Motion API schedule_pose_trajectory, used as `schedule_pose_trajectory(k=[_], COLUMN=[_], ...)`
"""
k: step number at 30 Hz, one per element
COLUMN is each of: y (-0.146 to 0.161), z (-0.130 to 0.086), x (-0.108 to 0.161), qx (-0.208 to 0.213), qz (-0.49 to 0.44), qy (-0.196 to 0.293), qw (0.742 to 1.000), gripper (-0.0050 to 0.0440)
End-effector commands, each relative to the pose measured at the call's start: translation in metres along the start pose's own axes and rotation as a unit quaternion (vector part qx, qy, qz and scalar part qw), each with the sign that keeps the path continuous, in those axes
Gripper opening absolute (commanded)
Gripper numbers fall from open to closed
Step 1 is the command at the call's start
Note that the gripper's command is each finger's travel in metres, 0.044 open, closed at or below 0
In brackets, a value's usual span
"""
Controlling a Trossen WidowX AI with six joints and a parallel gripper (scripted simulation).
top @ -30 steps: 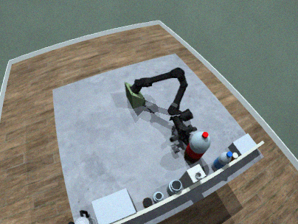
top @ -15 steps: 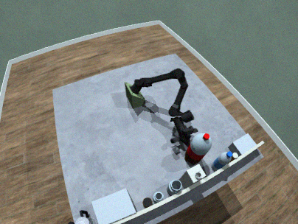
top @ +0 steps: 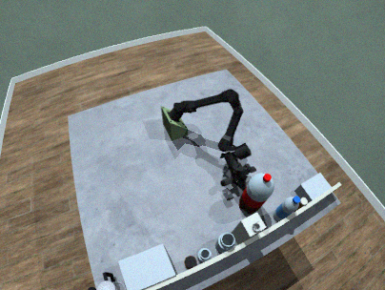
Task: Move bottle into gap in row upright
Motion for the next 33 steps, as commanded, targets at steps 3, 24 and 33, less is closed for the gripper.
schedule_pose_trajectory(k=[3, 24, 33], y=[0.0038, 0.0043, 0.0046], z=[0.0032, 0.0071, 0.0086], x=[-0.0048, -0.0067, -0.0073], qx=[-0.005, -0.005, -0.006], qz=[-0.003, -0.003, -0.003], qy=[-0.004, -0.005, -0.005], qw=[1.0, 1.0, 1.0], gripper=[-0.005, -0.005, -0.005])
Point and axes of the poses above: the point midway between the two fingers, 35 mm back from their tips, its own z axis out along the fingers, its own y axis across the jaws, x = y × z, the point moved 6 cm from there along -z, back along the fingers, and after that the axes turned 14 degrees about z, right-handed, at the moved point
